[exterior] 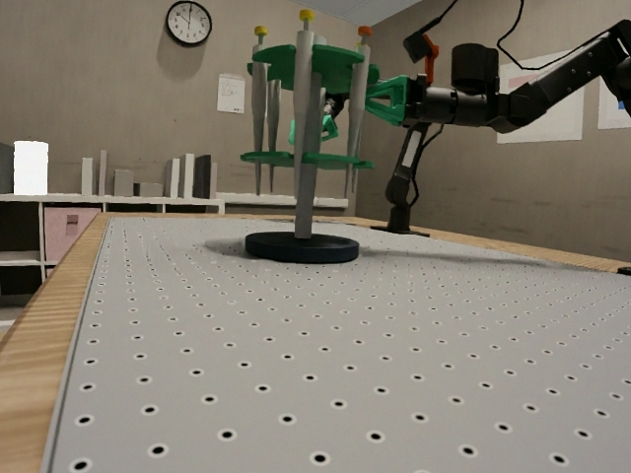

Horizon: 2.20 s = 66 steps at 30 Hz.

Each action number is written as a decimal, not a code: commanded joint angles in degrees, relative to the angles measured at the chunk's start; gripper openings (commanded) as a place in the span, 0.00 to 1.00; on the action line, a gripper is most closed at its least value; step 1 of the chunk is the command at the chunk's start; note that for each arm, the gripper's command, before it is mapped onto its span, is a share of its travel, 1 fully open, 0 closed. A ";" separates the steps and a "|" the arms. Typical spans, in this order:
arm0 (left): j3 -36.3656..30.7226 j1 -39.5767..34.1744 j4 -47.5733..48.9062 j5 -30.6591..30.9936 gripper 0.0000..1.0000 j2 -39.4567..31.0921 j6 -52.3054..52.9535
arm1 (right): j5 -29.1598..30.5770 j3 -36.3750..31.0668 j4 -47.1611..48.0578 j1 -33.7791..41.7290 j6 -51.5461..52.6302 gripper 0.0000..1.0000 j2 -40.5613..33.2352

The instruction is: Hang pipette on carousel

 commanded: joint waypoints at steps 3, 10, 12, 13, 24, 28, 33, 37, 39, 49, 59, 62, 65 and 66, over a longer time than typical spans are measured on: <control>3.42 0.38 1.29 0.78 0.12 -1.96 -0.40 | -1.34 0.58 0.52 -0.64 -0.60 1.00 0.56; 3.49 0.33 1.51 0.41 0.12 -1.91 -0.40 | -1.34 0.58 0.52 -0.64 -0.60 1.00 0.56; 3.50 0.33 1.51 0.41 0.12 -1.90 -0.40 | -1.34 0.58 0.52 -0.64 -0.60 1.00 0.56; 3.51 0.33 1.50 0.41 0.12 -1.90 -0.40 | -1.34 0.58 0.52 -0.64 -0.60 1.00 0.56; 3.51 0.33 1.50 0.41 0.12 -1.90 -0.40 | -1.34 0.58 0.52 -0.64 -0.60 1.00 0.56; 3.51 0.33 1.50 0.41 0.12 -1.90 -0.40 | -1.34 0.58 0.52 -0.64 -0.60 1.00 0.56; 3.51 0.33 1.50 0.41 0.12 -1.90 -0.40 | -1.34 0.58 0.52 -0.64 -0.60 1.00 0.56; 3.51 0.33 1.50 0.41 0.12 -1.90 -0.40 | -1.34 0.58 0.52 -0.64 -0.60 1.00 0.56; 3.51 0.33 1.50 0.41 0.12 -1.90 -0.40 | -1.34 0.58 0.52 -0.64 -0.60 1.00 0.56; 3.51 0.33 1.50 0.41 0.12 -1.90 -0.40 | -1.34 0.58 0.52 -0.64 -0.60 1.00 0.56; 4.39 -1.94 -1.66 -5.58 0.12 -1.90 0.23 | -1.34 0.58 0.52 -0.64 -0.60 1.00 0.56; 6.14 -4.20 -4.27 -13.33 0.12 0.48 0.62 | -1.34 0.58 0.52 -0.64 -0.60 1.00 0.56; 6.95 -4.52 -5.09 -14.72 0.12 -1.22 0.47 | -1.34 0.58 0.52 -0.64 -0.60 1.00 0.56; 7.06 -4.56 -5.20 -14.85 0.12 -1.18 0.49 | -1.34 0.58 0.52 -0.64 -0.60 1.00 0.56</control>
